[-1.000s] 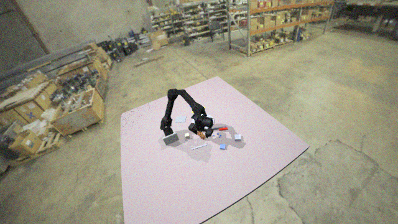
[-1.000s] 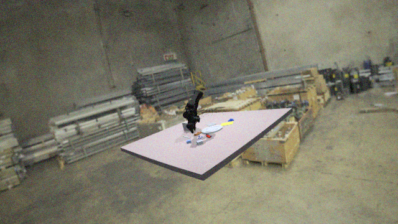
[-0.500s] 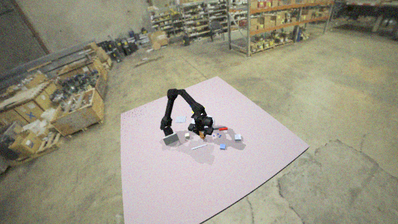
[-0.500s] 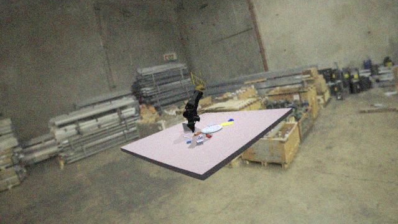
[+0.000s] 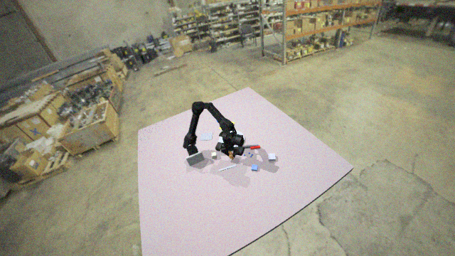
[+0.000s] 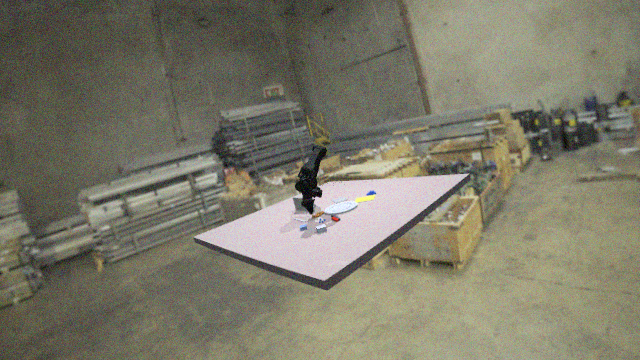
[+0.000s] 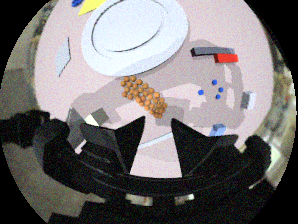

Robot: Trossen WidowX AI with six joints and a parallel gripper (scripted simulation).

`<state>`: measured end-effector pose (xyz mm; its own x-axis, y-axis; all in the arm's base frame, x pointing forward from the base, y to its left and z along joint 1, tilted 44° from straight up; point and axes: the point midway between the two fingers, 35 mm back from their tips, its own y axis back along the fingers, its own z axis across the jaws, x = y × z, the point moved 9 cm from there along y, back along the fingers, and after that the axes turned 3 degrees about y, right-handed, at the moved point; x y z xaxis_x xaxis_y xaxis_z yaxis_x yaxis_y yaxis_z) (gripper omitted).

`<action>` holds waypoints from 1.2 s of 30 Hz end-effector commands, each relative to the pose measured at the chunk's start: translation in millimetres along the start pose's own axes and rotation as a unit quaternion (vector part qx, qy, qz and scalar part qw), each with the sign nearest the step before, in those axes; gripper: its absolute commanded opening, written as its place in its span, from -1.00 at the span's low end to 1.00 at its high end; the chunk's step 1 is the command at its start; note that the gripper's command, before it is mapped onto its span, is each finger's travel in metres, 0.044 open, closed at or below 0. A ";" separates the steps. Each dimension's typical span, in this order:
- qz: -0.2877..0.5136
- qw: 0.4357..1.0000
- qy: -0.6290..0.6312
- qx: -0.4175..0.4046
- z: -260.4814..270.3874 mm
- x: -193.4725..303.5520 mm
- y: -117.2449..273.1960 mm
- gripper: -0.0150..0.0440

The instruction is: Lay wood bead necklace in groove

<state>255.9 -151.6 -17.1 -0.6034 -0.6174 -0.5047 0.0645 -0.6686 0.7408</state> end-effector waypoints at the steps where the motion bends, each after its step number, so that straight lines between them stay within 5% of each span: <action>1: -0.003 1.000 -0.003 -0.004 1.0 0.4 -8.1 0.19; 12: -0.003 1.000 -0.004 -0.006 2.1 0.3 -20.2 0.19; 20: -0.001 1.000 -0.001 -0.004 1.5 -0.1 -17.6 -0.49; 36: -0.001 1.000 -0.001 -0.004 1.5 -0.1 -17.6 -0.49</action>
<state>253.6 -139.1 -29.6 -0.6051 -0.6156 -0.5048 0.0698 -0.6727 0.7366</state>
